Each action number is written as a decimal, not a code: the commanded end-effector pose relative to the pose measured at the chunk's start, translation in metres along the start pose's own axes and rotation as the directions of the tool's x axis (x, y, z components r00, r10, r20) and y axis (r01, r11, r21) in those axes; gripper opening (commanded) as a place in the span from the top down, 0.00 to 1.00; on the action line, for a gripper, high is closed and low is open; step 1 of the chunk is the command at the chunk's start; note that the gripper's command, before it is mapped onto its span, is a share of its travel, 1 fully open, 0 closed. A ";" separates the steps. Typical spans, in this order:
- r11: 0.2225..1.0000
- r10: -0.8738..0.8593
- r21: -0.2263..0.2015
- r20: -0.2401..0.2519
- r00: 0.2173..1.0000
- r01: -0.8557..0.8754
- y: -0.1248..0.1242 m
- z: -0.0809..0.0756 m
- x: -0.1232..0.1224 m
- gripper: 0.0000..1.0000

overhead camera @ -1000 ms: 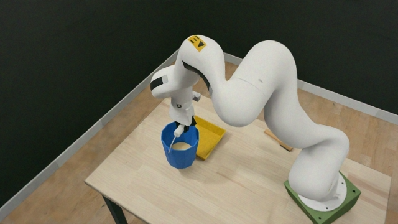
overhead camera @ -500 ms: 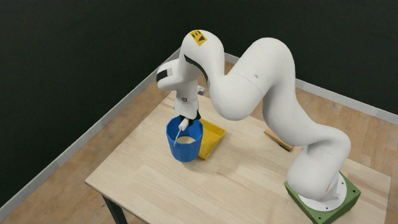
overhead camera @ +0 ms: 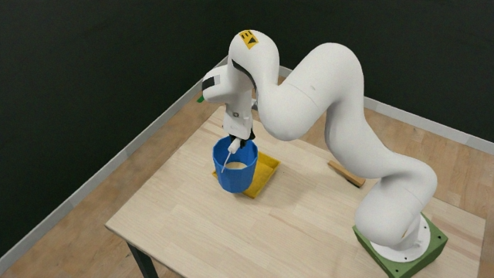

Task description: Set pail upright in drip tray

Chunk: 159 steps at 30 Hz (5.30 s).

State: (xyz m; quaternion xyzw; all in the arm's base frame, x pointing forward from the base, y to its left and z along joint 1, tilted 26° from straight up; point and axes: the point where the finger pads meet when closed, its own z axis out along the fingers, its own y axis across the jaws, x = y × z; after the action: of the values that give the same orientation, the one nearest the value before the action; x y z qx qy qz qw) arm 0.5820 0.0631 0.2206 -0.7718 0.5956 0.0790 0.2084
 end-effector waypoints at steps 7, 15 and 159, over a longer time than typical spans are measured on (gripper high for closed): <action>1.000 -0.001 0.002 0.000 1.000 0.001 -0.001 -0.001 0.027 1.00; 1.000 -0.001 0.002 0.000 1.000 0.001 -0.001 -0.001 0.049 1.00; 1.000 -0.001 0.002 0.000 1.000 0.001 -0.001 0.007 0.106 1.00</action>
State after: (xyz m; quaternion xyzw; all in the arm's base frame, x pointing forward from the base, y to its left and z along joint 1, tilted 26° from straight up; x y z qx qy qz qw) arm 0.6122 -0.0280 0.1760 -0.7720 0.5952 0.0792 0.2087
